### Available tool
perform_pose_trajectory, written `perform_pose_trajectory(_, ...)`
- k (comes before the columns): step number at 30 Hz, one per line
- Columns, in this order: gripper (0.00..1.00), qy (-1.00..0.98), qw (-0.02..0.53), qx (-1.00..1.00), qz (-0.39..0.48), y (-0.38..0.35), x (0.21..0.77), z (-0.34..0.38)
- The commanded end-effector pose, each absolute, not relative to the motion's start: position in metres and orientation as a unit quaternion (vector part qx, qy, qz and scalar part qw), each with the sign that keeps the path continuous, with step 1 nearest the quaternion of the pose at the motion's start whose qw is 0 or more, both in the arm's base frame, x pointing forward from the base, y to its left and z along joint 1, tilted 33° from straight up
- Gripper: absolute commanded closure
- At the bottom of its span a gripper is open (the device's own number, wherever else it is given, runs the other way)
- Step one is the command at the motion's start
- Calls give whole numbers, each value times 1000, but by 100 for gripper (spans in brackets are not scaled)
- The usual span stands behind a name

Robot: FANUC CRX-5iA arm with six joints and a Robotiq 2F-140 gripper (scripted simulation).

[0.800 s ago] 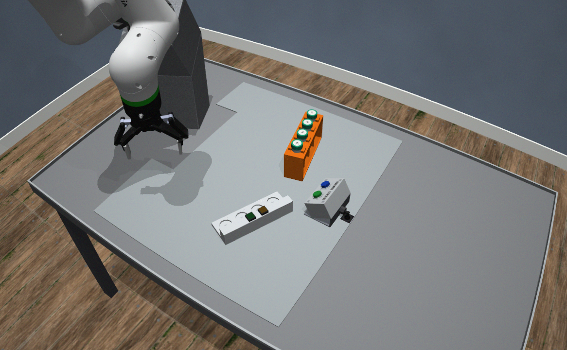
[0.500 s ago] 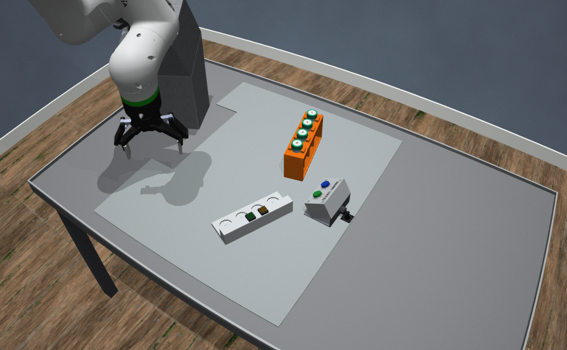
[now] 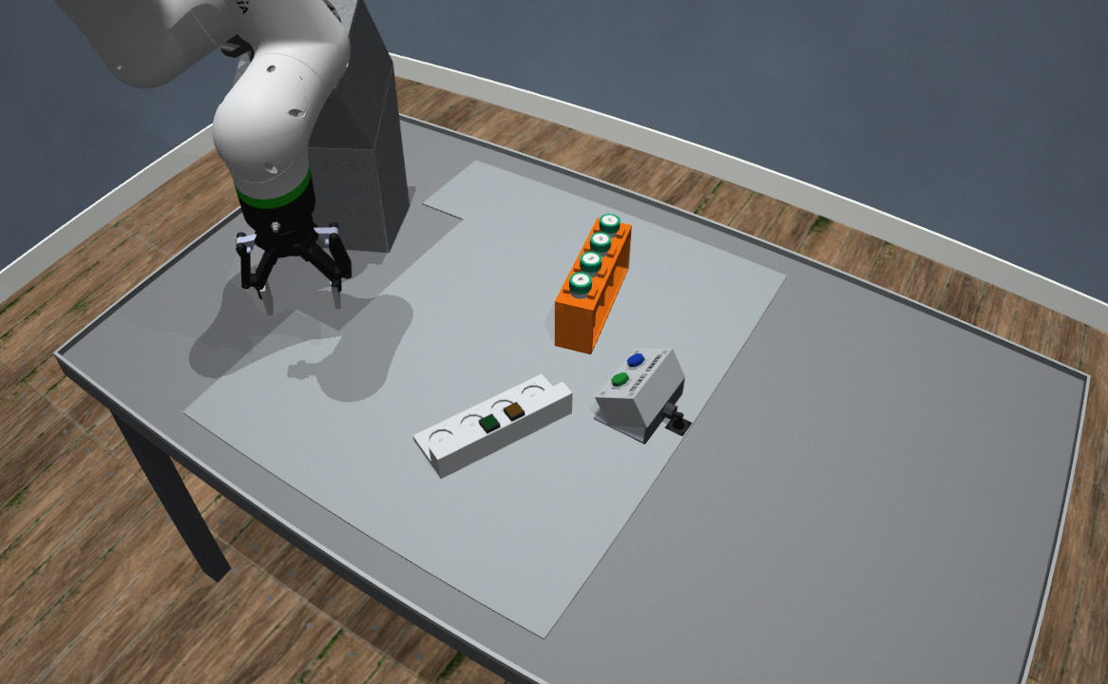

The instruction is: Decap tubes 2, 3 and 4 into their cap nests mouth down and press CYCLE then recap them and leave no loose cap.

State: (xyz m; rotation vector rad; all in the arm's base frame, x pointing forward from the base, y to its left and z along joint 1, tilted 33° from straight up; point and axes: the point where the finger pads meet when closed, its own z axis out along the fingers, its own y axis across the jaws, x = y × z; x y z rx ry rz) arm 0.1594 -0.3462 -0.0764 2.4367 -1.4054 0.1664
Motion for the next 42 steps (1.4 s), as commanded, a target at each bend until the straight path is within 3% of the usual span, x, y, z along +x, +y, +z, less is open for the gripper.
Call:
perform_pose_trajectory(1,65,-492,161,853,58,-346,159,-76)
perform_pose_trajectory(27,65,-492,161,853,58,-346,159,-76)
perform_pose_trajectory(42,65,-273,188,943,23,-338,219,-81)
